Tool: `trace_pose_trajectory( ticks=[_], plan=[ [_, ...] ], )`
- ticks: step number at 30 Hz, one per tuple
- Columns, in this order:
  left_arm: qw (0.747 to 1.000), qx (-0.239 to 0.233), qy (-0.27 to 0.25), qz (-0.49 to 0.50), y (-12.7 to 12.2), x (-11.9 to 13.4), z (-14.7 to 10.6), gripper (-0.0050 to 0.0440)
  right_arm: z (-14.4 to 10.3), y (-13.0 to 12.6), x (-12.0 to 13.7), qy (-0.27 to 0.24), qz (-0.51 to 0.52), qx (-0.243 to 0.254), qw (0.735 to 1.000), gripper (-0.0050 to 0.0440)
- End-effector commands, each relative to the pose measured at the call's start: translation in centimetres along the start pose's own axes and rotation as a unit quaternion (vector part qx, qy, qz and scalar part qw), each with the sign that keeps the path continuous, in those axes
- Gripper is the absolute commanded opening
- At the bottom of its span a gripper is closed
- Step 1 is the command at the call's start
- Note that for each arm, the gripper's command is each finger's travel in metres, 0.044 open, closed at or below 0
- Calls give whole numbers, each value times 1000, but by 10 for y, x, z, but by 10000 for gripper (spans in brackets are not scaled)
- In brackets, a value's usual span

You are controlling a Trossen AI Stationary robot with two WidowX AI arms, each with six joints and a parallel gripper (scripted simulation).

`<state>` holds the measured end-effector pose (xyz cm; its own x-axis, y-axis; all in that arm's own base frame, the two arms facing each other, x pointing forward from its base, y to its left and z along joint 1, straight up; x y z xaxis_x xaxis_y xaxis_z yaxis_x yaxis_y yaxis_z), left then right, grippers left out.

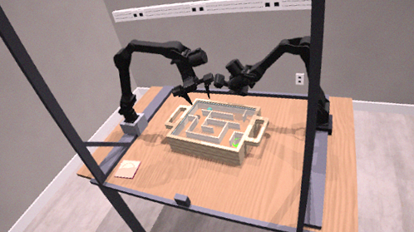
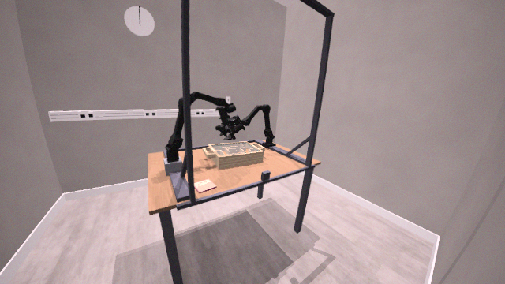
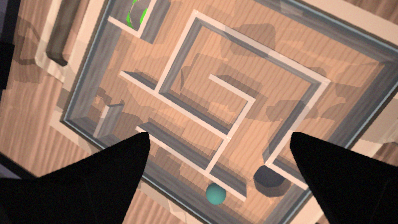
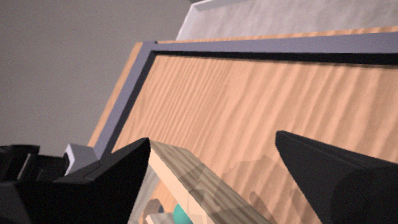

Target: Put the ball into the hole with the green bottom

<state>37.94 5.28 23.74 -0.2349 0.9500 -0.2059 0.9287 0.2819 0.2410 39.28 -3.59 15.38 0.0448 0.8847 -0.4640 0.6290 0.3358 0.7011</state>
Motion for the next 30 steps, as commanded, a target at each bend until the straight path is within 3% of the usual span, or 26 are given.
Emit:
trace_pose_trajectory(
  ticks=[1, 18, 19, 30],
  plan=[
    [1000, -13, -2, 2, 1, -2, -9, 400, -4, 7, -4, -5, 3, -11, 1000, 400],
    [1000, -13, -2, 2, 1, -2, -9, 400, -4, 7, -4, -5, 3, -11, 1000, 400],
    [1000, -13, -2, 2, 1, -2, -9, 171, -4, 7, -4, -5, 3, -11, 1000, 400],
    [1000, -13, -2, 2, 1, -2, -9, 171, -4, 7, -4, -5, 3, -11, 1000, 400]
  ],
)
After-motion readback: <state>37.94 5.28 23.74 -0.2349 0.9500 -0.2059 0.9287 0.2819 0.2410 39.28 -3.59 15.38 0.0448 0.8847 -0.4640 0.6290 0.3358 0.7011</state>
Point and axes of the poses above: on each arm, the point midway between the two fingers, 35 mm back from their tips, its own z axis out along the fingers, its own y axis across the jaws, x = y × z, the point moved 9 cm from there along -z, back along the fingers, and after that the axes turned 8 degrees about z, right-handed, at the moved point
